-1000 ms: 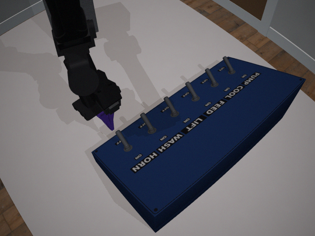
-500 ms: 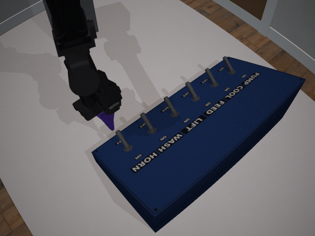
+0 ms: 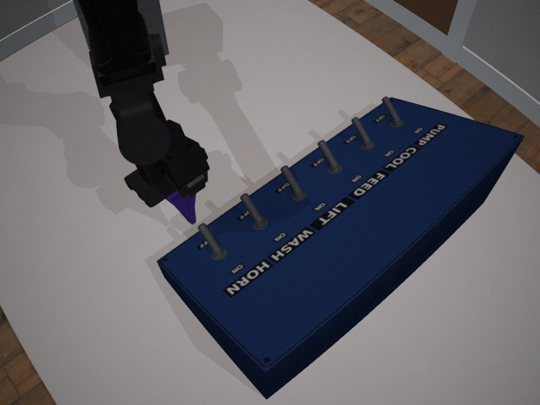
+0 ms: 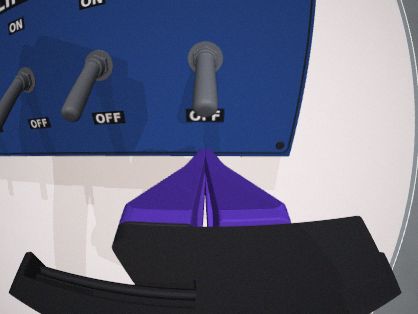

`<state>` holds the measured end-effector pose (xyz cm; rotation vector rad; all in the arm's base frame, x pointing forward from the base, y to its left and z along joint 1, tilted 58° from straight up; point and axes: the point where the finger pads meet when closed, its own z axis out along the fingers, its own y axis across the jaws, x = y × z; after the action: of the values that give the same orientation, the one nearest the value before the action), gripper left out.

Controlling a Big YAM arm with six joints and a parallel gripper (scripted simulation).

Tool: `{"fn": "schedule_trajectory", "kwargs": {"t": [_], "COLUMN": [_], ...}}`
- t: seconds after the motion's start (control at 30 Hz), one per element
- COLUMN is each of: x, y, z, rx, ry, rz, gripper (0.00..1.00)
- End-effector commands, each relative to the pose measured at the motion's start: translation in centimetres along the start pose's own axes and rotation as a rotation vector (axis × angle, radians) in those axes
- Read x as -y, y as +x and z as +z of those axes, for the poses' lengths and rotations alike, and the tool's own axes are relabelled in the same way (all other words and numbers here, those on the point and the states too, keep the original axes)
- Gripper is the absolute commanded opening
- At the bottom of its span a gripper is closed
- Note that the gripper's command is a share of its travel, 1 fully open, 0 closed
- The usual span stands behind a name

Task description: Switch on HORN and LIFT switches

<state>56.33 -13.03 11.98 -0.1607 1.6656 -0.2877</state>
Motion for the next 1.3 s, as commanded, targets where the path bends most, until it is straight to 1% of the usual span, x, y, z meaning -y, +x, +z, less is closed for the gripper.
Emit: {"fn": "schedule_trajectory", "kwargs": {"t": [0.0,0.8,1.1,1.13,1.27], "x": [-0.6,-0.6,-0.4,-0.2,-0.3], "y": [0.2,0.1,-0.8,-1.3,-1.5], "z": [-0.2,-0.2,-0.2,-0.2,-0.2], "rx": [-0.001,-0.001,0.007,0.022,0.016], "ry": [-0.007,-0.007,-0.005,0.001,-0.004], "rz": [0.011,0.011,0.010,0.007,0.008], "gripper": [0.00,0.00,0.00,0.00,0.00]}}
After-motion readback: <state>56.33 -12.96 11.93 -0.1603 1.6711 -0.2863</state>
